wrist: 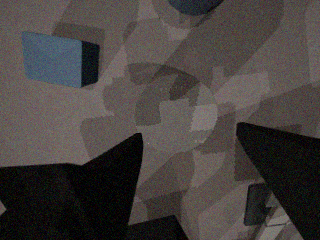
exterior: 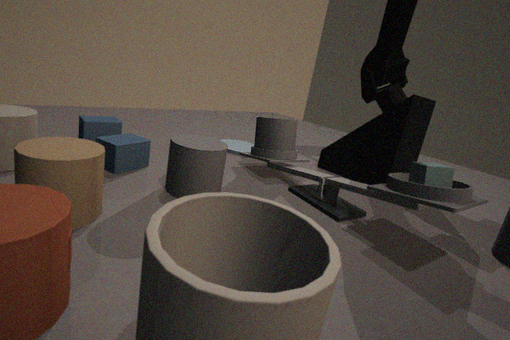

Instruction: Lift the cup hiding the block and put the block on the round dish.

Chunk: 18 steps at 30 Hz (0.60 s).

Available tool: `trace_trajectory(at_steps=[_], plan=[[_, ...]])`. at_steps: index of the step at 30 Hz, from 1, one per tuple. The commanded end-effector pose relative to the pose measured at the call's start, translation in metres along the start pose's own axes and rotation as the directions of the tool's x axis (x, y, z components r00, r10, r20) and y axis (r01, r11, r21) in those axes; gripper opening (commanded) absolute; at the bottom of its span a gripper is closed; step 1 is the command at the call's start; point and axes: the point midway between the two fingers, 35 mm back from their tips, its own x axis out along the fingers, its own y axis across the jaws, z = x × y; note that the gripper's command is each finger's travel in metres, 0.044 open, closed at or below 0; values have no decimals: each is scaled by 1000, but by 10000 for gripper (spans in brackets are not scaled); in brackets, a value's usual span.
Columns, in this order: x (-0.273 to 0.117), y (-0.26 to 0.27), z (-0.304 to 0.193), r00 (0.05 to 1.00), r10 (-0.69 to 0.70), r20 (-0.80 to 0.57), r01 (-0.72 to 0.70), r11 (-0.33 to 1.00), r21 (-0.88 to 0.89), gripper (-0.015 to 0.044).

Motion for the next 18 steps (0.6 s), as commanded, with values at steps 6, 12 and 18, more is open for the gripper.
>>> trace_trajectory(at_steps=[6, 12, 18], plan=[[-27, -60, -22, 1000, -1, 21, -4, 969, 248, 260], [-41, -96, -42, 1000, -4, 29, -8, 921, 390, 260], [-46, -122, -67, 1000, -5, 4, 3, 858, 513, 260]])
